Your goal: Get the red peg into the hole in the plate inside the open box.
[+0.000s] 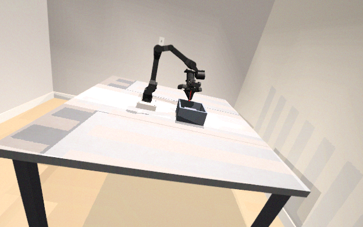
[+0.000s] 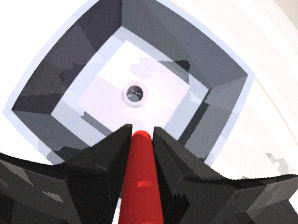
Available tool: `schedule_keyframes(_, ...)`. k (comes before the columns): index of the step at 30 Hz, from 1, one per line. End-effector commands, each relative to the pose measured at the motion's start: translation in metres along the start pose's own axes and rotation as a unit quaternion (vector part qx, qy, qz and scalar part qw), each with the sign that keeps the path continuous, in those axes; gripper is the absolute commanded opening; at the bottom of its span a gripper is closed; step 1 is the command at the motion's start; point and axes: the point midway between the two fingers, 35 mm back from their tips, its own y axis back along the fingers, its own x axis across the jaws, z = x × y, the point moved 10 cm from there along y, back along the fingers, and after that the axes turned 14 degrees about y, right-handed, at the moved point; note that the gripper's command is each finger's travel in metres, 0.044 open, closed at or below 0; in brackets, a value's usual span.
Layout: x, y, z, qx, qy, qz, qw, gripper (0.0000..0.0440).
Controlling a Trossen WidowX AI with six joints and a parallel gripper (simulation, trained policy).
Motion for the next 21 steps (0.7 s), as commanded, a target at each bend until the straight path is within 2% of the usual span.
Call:
schedule_keyframes(1, -0.001, -0.016, 0.013, 0.008, 0.009, 0.005, 1.0, 0.0001)
schedule_keyframes(17, -0.004, -0.064, 0.032, 0.045, 0.086, 0.04, 0.995, 0.0001)
schedule_keyframes(19, -0.003, -0.07, 0.031, 0.053, 0.097, 0.043, 0.993, 0.002)
schedule_keyframes(21, -0.003, -0.075, 0.03, 0.061, 0.107, 0.046, 0.991, 0.006)
